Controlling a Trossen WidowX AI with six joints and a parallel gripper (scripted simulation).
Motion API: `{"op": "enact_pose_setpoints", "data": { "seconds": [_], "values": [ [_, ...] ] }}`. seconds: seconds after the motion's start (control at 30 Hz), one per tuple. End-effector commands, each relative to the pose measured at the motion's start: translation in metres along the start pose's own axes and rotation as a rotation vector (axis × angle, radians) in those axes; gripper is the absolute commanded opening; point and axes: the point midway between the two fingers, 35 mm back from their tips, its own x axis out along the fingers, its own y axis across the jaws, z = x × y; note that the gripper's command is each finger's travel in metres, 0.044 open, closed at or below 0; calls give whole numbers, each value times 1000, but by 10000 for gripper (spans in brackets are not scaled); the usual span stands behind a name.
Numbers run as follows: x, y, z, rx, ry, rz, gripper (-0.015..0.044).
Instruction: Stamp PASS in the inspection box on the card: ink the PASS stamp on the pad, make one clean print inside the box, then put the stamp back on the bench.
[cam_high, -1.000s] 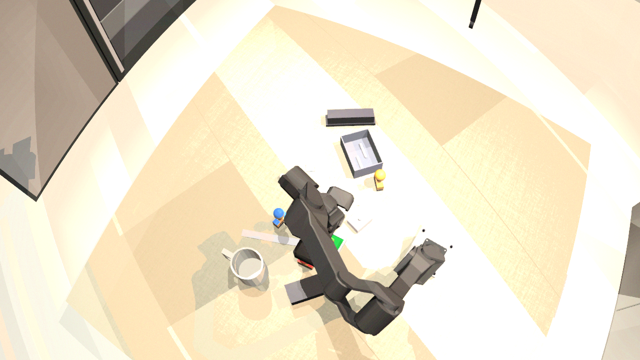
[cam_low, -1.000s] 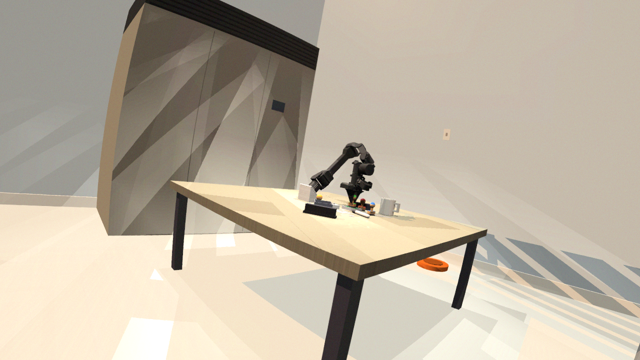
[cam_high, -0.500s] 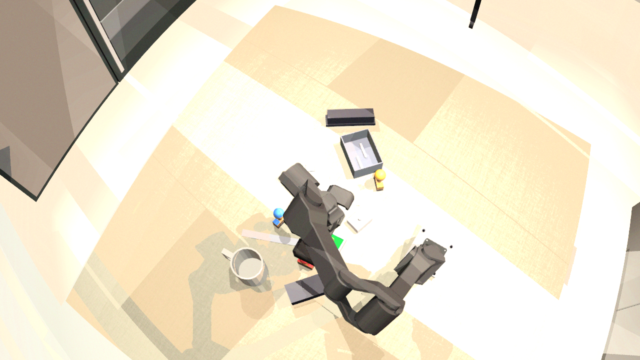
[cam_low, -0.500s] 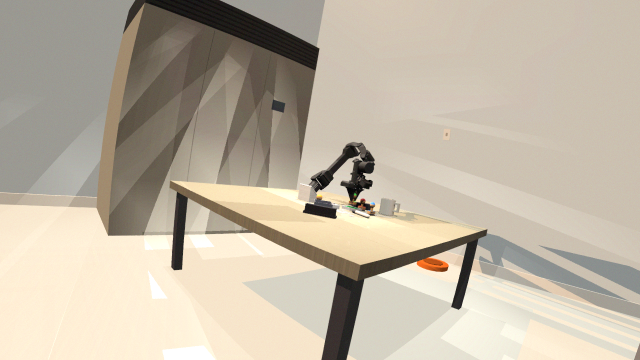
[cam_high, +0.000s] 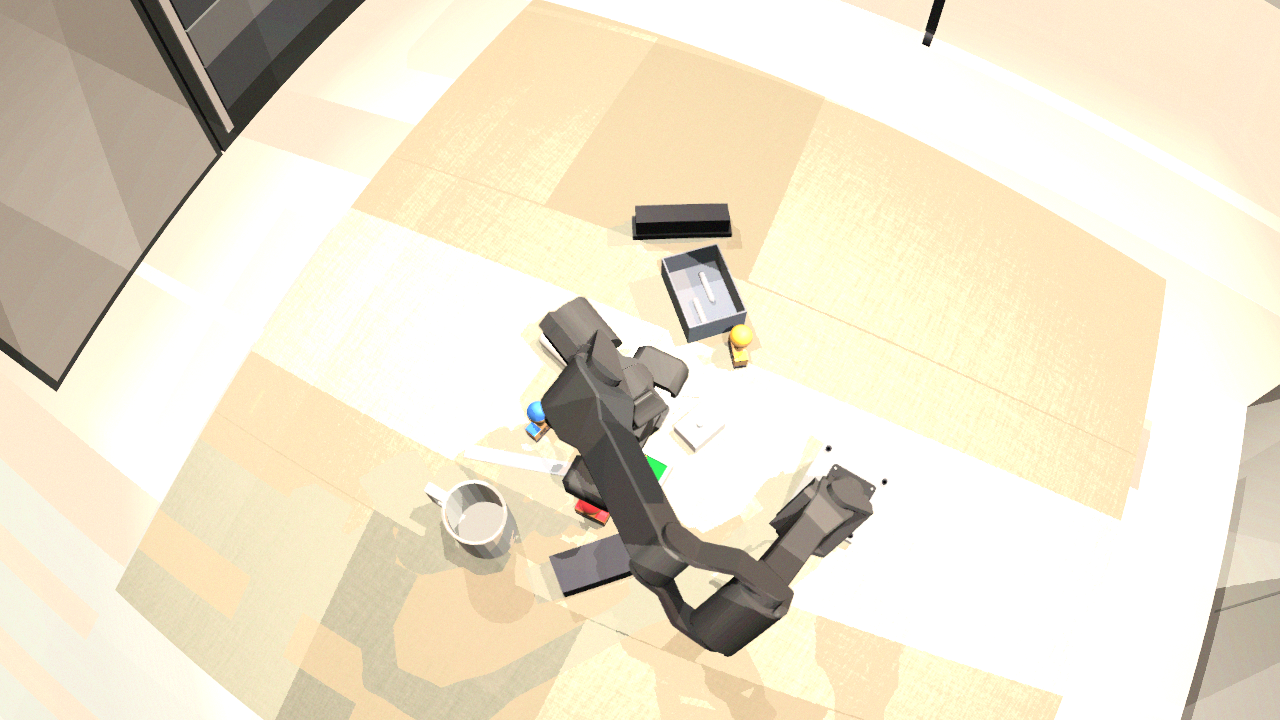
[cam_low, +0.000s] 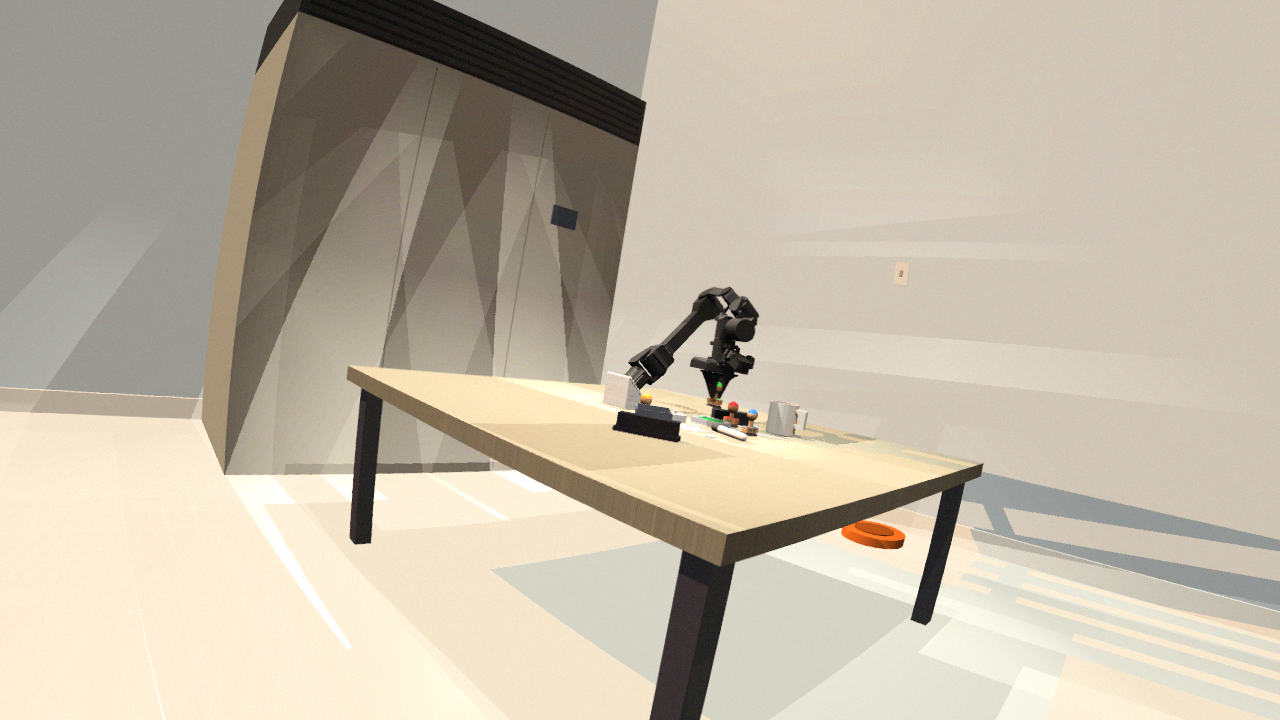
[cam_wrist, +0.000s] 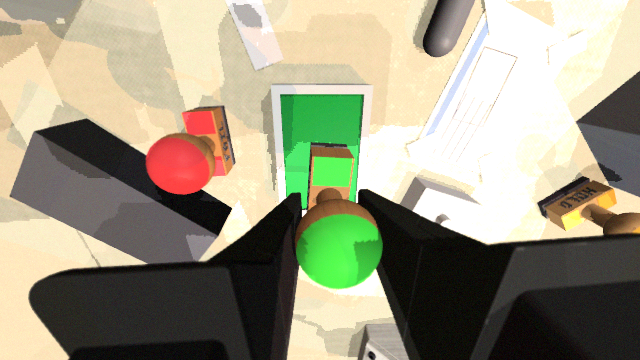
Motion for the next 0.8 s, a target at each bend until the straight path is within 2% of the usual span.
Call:
{"op": "enact_pose_setpoints", "data": {
  "seconds": [0.0, 0.37, 0.77],
  "values": [
    [-7, -1, 0, -3, -1, -5, 0],
    [-21, -3, 1, 1, 0, -4, 0],
    [-24, -55, 25, 82, -2, -9, 0]
  ]
}}
